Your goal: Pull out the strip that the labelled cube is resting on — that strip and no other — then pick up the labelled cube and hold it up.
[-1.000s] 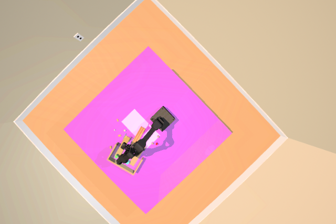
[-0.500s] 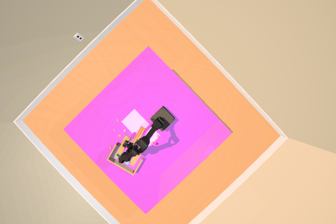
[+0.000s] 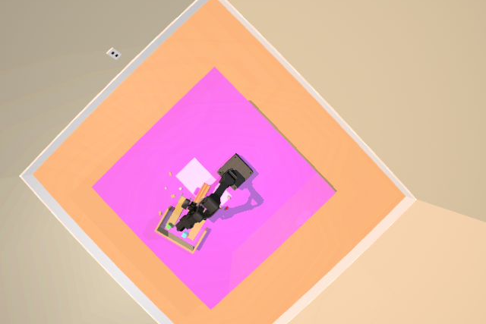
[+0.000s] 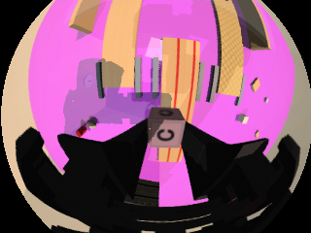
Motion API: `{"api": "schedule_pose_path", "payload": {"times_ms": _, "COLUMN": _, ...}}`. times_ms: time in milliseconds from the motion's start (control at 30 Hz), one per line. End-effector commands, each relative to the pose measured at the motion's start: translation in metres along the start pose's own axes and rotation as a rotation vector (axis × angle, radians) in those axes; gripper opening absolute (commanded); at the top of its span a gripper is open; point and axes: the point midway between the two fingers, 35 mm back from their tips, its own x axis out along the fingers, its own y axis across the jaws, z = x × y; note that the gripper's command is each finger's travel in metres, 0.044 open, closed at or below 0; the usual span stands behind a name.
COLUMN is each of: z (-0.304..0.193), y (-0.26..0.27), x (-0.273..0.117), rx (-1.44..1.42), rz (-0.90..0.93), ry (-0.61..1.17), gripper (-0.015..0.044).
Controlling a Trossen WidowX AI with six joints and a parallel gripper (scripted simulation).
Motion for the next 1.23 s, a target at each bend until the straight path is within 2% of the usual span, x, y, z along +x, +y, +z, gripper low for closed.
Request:
{"api": "schedule_pose_path", "payload": {"times_ms": 0, "z": -0.015, "y": 0.005, "x": 0.001, "rx": 0.0, "rz": 0.003, "ry": 0.0, "gripper": 0.0}}
{"api": "schedule_pose_path", "payload": {"times_ms": 133, "z": -0.017, "y": 0.005, "x": -0.004, "rx": 0.0, "rz": 0.003, "ry": 0.0, "gripper": 0.0}}
{"api": "schedule_pose_path", "payload": {"times_ms": 333, "z": -0.017, "y": 0.005, "x": -0.035, "rx": 0.0, "rz": 0.003, "ry": 0.0, "gripper": 0.0}}
{"api": "schedule_pose_path", "payload": {"times_ms": 1200, "z": -0.017, "y": 0.005, "x": -0.035, "rx": 0.0, "rz": 0.003, "ry": 0.0, "gripper": 0.0}}
